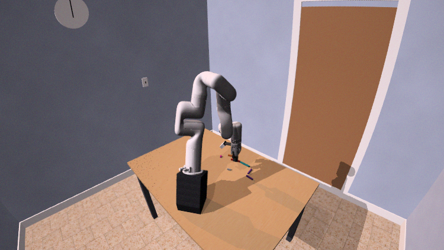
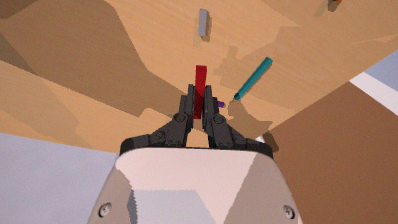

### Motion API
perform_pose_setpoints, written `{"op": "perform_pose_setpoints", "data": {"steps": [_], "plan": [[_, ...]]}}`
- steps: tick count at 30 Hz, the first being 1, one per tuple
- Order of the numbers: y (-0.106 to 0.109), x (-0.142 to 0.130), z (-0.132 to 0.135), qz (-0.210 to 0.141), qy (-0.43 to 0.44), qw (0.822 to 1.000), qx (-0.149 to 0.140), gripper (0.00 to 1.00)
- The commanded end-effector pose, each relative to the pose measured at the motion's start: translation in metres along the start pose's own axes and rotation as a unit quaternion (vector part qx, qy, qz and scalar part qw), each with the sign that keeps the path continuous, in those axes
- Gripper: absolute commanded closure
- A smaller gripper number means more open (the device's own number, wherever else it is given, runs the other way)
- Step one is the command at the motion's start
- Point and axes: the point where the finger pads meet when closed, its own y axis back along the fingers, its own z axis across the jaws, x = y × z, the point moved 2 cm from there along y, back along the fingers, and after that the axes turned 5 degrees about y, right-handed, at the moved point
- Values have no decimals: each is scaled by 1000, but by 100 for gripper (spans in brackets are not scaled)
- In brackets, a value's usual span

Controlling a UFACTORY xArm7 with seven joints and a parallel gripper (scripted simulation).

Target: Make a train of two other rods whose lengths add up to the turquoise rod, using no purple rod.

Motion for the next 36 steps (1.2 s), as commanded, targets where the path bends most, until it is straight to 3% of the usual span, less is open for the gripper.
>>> {"op": "perform_pose_setpoints", "data": {"steps": [1, 13, 36], "plan": [[0, -1, 1, 0, 0, 1000, -1, 96], [-13, -1, 1, 0, 0, 1000, -2, 96], [-73, -1, 1, 0, 0, 1000, -2, 96]]}}
